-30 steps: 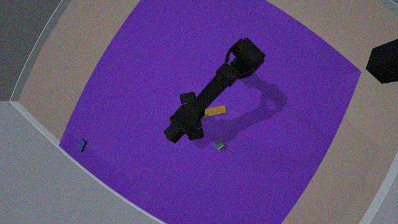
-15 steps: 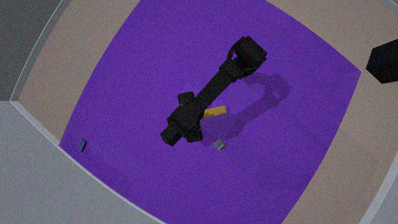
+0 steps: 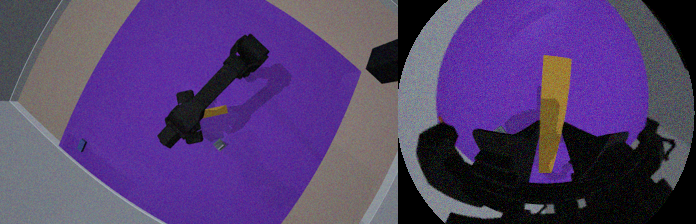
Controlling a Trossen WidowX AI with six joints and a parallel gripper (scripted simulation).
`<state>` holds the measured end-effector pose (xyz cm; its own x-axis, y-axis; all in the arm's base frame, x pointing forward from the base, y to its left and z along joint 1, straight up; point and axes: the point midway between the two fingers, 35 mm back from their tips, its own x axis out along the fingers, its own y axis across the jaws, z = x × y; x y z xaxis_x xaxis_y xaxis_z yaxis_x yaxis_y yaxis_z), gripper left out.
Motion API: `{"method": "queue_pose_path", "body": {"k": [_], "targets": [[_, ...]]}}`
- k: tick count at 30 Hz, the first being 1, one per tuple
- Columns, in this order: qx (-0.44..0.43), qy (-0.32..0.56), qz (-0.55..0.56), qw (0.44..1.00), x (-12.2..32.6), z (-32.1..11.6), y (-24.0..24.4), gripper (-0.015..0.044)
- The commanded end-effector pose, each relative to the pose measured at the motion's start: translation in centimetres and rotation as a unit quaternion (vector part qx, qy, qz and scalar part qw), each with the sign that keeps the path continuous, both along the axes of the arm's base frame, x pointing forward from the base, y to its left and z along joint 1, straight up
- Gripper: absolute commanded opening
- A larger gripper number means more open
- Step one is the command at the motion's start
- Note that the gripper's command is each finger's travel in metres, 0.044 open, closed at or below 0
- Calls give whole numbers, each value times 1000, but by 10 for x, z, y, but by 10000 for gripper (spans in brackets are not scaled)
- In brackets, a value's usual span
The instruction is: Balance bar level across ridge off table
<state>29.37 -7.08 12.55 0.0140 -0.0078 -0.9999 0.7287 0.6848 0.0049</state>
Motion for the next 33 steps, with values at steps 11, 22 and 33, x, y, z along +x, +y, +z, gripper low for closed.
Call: {"method": "queue_pose_path", "body": {"k": [11,22,33], "targets": [[2,-7,-29,1000,2,26,8,0],[6,-8,-153,988,24,29,39,0],[10,-9,-278,961,41,30,76,0]]}}
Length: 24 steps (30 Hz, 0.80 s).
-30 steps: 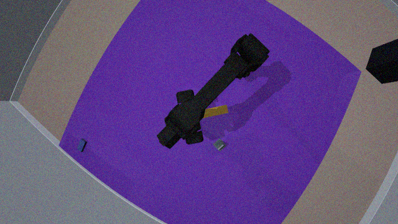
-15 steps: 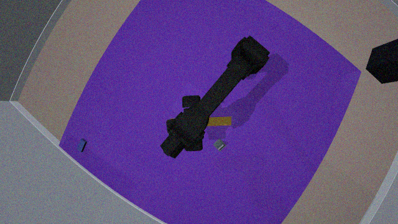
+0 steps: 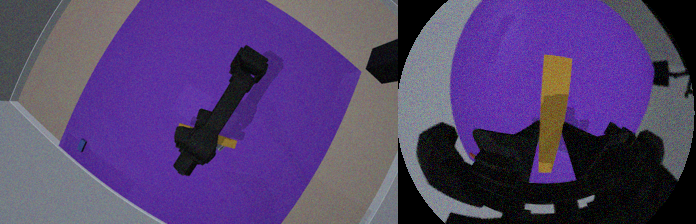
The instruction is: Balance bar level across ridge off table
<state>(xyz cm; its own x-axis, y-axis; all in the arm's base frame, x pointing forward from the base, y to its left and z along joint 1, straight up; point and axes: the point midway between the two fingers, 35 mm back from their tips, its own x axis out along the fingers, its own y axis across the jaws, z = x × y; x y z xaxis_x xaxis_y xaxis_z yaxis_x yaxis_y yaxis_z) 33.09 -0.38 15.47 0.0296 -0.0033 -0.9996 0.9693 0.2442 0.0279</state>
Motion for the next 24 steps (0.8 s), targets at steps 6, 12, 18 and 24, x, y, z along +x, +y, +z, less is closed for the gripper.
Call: {"method": "queue_pose_path", "body": {"k": [6,12,18,24], "targets": [[6,-1,-99,995,9,1,30,0],[9,0,-170,985,11,1,52,0],[12,0,-240,971,9,1,74,0],[12,0,-253,967,6,-2,79,0]]}}
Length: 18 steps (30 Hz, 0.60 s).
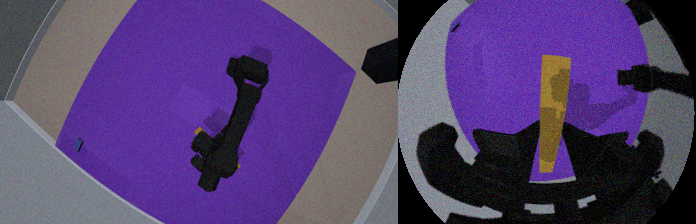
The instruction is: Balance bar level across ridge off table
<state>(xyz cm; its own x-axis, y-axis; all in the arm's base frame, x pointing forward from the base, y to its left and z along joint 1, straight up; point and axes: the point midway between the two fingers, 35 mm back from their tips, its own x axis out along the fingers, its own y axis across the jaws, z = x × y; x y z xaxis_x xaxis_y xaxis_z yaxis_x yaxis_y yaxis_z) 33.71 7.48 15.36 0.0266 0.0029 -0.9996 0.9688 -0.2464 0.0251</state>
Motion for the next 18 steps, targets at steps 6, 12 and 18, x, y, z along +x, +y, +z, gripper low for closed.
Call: {"method": "queue_pose_path", "body": {"k": [6,12,18], "targets": [[2,-2,-9,1000,0,-10,2,0],[2,-2,-10,1000,0,-20,2,0],[2,-2,-11,1000,-1,-30,2,0]]}}
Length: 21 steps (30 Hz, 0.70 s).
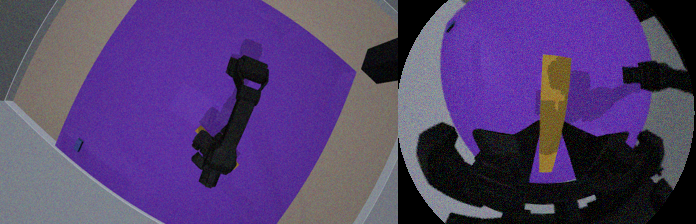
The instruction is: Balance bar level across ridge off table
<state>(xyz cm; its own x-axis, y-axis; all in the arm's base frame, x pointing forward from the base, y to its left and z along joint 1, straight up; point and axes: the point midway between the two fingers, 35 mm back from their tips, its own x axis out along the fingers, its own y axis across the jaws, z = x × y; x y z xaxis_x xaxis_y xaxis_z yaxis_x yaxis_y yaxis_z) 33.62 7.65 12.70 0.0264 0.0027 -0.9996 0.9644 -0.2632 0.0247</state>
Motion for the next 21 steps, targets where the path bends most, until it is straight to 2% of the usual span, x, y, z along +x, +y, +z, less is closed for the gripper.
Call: {"method": "queue_pose_path", "body": {"k": [1,21], "targets": [[2,-2,-2,1000,0,-5,1,0],[2,-2,-3,1000,-1,-16,1,0]]}}
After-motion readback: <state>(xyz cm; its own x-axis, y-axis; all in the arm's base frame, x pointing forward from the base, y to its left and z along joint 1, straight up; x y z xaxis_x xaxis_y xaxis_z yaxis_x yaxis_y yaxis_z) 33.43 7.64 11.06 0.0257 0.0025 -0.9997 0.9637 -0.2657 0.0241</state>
